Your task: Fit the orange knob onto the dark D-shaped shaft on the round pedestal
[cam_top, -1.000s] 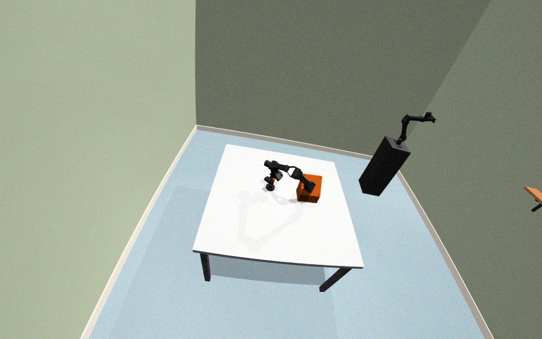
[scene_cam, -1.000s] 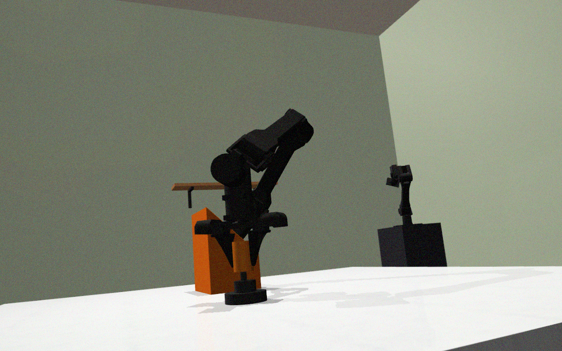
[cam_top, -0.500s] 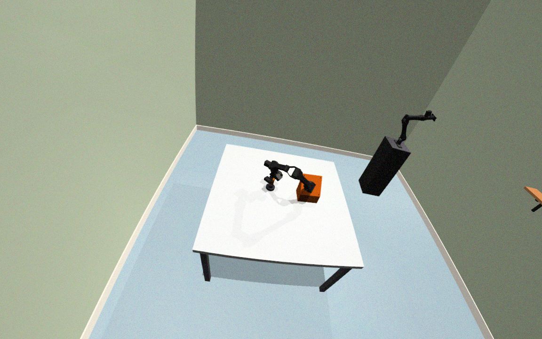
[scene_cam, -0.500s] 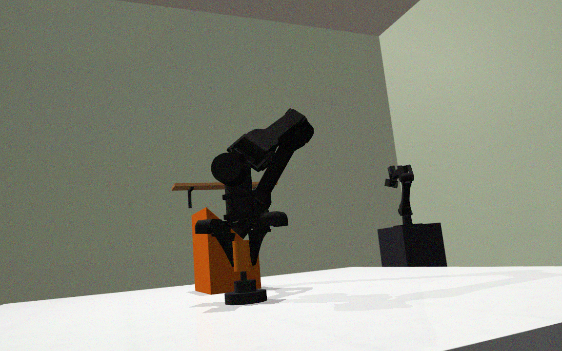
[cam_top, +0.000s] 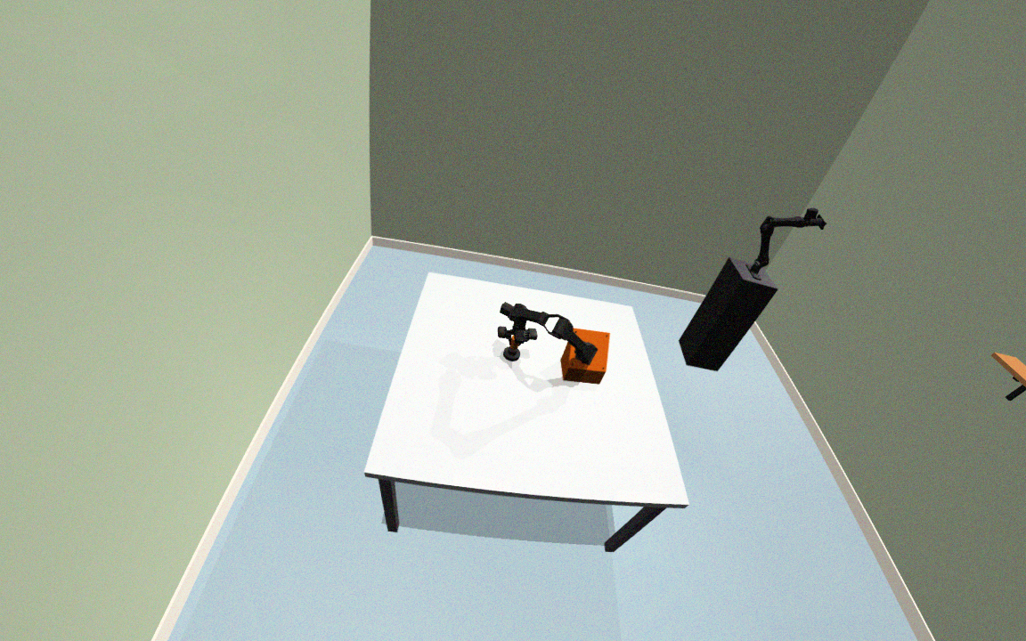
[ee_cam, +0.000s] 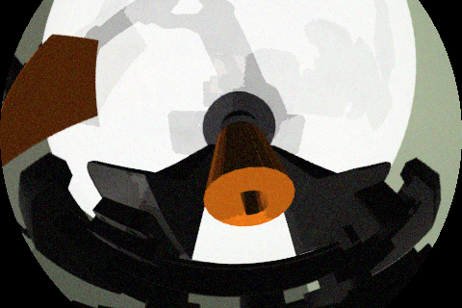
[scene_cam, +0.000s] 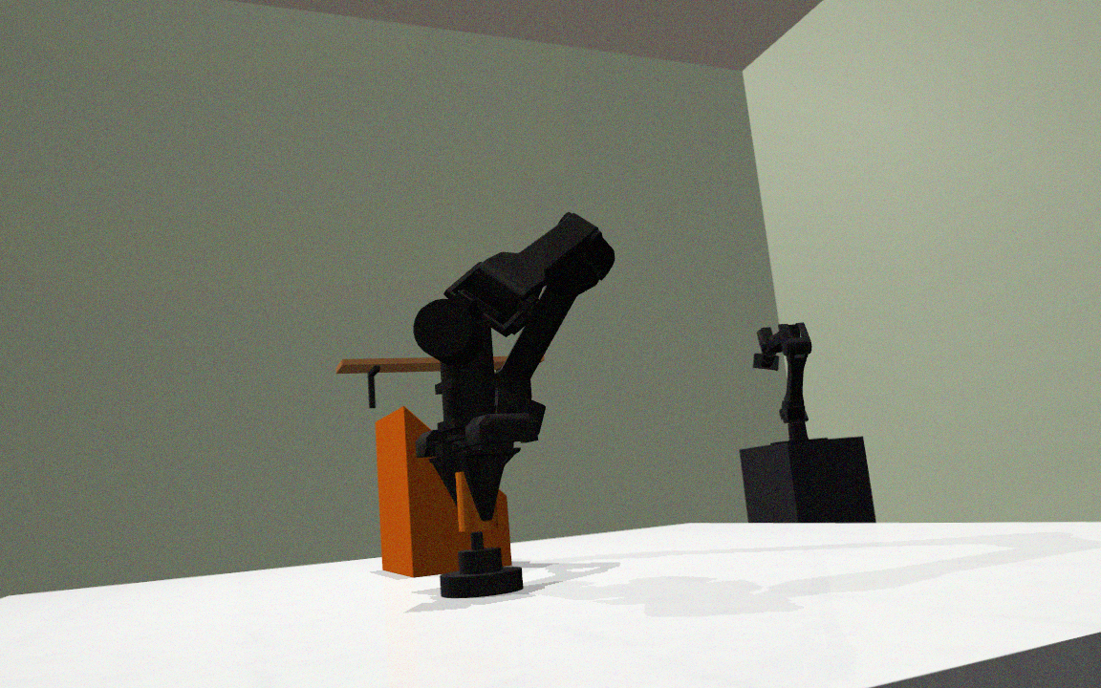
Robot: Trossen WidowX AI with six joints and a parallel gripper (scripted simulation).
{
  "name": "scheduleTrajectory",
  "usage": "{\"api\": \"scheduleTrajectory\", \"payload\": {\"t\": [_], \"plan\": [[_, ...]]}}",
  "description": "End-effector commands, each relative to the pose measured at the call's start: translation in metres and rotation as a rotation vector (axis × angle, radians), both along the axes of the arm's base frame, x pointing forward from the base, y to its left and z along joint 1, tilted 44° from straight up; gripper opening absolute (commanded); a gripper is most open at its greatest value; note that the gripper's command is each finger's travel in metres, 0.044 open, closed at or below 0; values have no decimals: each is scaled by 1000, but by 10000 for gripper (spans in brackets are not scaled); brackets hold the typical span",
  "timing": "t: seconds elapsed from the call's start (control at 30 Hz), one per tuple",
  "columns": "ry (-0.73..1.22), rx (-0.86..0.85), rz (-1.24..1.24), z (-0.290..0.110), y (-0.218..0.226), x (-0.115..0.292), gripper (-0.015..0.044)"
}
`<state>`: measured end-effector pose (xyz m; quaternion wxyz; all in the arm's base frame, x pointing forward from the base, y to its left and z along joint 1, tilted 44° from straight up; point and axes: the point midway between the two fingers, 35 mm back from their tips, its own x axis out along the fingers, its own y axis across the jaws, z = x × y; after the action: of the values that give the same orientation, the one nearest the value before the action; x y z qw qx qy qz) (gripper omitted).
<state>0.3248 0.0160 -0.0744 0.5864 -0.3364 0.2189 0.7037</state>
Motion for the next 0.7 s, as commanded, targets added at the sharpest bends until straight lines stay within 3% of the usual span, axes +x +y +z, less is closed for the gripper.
{"api": "scheduleTrajectory", "payload": {"t": [0.0,0.67], "plan": [[225,-30,-250,-2,-1,0,0],[1172,-147,-1270,1,-3,3,0]]}}
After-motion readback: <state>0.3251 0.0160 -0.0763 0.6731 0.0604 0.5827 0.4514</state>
